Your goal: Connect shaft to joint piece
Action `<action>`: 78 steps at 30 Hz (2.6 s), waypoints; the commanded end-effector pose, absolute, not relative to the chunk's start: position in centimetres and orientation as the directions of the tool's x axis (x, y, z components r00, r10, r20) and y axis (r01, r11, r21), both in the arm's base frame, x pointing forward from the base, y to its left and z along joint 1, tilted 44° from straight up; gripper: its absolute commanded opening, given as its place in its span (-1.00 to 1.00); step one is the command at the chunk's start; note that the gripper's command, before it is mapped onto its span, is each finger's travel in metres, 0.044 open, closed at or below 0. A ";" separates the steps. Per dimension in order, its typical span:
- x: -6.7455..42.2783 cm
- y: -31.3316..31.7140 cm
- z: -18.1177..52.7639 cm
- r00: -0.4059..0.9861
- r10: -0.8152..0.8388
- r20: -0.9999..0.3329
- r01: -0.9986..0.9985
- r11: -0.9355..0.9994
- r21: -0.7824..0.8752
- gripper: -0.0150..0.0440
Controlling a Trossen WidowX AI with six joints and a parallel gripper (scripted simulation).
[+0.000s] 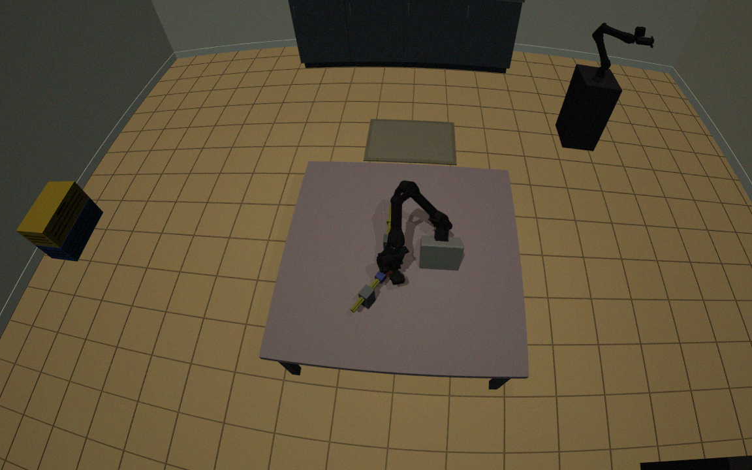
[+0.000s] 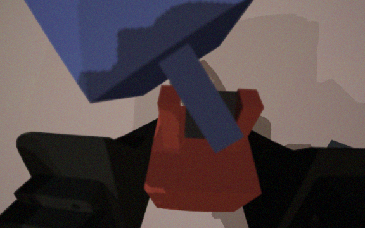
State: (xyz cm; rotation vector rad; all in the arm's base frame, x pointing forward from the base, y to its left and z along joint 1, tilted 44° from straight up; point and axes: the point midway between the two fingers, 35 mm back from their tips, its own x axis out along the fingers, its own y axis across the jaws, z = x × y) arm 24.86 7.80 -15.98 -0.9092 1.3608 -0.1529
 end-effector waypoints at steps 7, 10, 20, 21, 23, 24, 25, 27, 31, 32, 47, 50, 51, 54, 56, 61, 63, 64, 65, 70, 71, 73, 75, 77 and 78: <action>24.8 7.7 -16.1 0.254 -0.585 -0.770 -0.402 0.660 -0.634 0.12; 24.8 7.7 -16.1 0.254 -0.585 -0.770 -0.402 0.660 -0.634 0.12; 24.8 7.7 -16.1 0.254 -0.585 -0.770 -0.402 0.660 -0.634 0.12; 24.8 7.7 -16.1 0.254 -0.585 -0.770 -0.402 0.660 -0.634 0.12; 24.8 7.7 -16.1 0.254 -0.585 -0.770 -0.402 0.660 -0.634 0.12; 24.8 7.7 -16.1 0.254 -0.585 -0.770 -0.402 0.660 -0.634 0.12; 24.8 7.7 -16.1 0.254 -0.585 -0.770 -0.402 0.660 -0.634 0.12; 24.8 7.7 -16.1 0.254 -0.585 -0.770 -0.402 0.660 -0.634 0.12; 24.8 7.7 -16.1 0.254 -0.585 -0.770 -0.402 0.660 -0.634 0.12; 24.8 7.7 -16.1 0.254 -0.585 -0.770 -0.402 0.660 -0.634 0.12; 24.9 7.8 -16.0 0.255 -0.584 -0.770 -0.399 0.662 -0.634 0.01; 24.9 7.8 -16.0 0.255 -0.584 -0.770 -0.399 0.662 -0.634 -0.17; 24.9 7.8 -16.0 0.255 -0.584 -0.770 -0.399 0.662 -0.634 -0.26; 24.9 7.8 -16.0 0.255 -0.584 -0.770 -0.399 0.662 -0.634 -0.49; 24.9 7.8 -16.0 0.255 -0.584 -0.770 -0.399 0.662 -0.634 -0.49; 24.9 7.8 -15.9 0.241 -0.588 -0.773 -0.420 0.654 -0.629 -0.49; 24.9 7.7 -15.8 0.221 -0.592 -0.775 -0.449 0.644 -0.620 -0.49; 24.9 7.7 -15.7 0.209 -0.596 -0.776 -0.465 0.637 -0.615 -0.49; 24.9 7.7 -15.7 0.198 -0.599 -0.776 -0.479 0.632 -0.610 -0.49; 24.9 7.6 -15.4 0.156 -0.613 -0.775 -0.537 0.606 -0.587 -0.49; 24.9 7.6 -15.4 0.149 -0.615 -0.774 -0.548 0.601 -0.583 -0.49; 24.9 7.6 -15.3 0.133 -0.621 -0.772 -0.569 0.590 -0.573 -0.49; 24.9 7.6 -15.2 0.118 -0.628 -0.769 -0.591 0.578 -0.563 -0.49; 25.0 7.5 -15.1 0.104 -0.634 -0.766 -0.612 0.567 -0.552 -0.49; 25.0 7.5 -15.0 0.097 -0.638 -0.764 -0.622 0.560 -0.547 -0.49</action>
